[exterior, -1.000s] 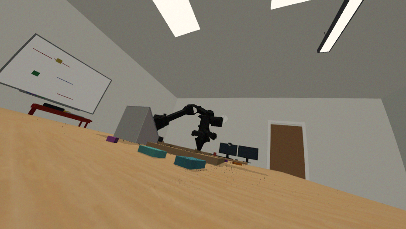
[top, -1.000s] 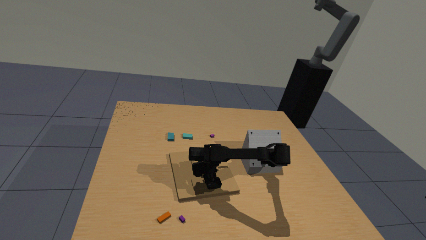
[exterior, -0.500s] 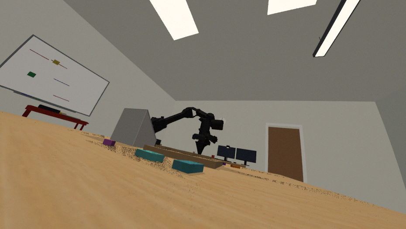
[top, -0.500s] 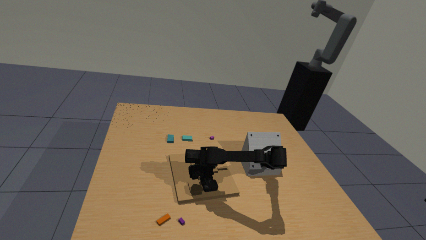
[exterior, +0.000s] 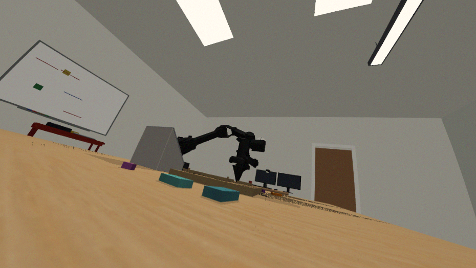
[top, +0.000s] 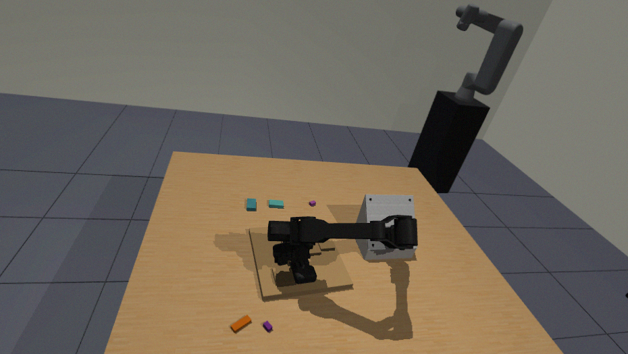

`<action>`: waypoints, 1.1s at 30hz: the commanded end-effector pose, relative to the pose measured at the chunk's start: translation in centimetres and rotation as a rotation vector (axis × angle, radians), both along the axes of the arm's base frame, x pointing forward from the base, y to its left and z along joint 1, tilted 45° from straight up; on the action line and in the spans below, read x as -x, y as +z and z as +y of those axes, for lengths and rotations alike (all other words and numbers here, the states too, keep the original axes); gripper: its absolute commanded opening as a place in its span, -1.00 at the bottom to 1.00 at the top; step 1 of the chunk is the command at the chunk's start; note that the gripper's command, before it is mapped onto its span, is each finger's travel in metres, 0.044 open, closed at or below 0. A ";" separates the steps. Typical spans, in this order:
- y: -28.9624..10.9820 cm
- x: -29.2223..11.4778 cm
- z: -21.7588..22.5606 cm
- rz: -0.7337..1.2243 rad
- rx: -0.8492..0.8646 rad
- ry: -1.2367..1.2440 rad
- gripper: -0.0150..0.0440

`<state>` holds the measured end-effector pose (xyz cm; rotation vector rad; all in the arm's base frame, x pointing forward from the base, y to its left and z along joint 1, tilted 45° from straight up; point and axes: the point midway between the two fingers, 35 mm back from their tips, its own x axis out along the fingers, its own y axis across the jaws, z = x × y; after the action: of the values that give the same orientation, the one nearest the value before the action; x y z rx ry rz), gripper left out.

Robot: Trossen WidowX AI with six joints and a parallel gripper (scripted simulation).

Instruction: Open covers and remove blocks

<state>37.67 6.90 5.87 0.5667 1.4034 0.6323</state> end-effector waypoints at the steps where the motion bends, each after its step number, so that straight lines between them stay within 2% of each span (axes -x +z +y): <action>1: 0.1 -0.4 0.1 0.004 -0.005 -0.005 -0.49; 33: 0.3 -3.6 0.2 0.002 -0.006 -0.005 -0.49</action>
<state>41.00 6.94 6.18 0.5655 1.3983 0.6323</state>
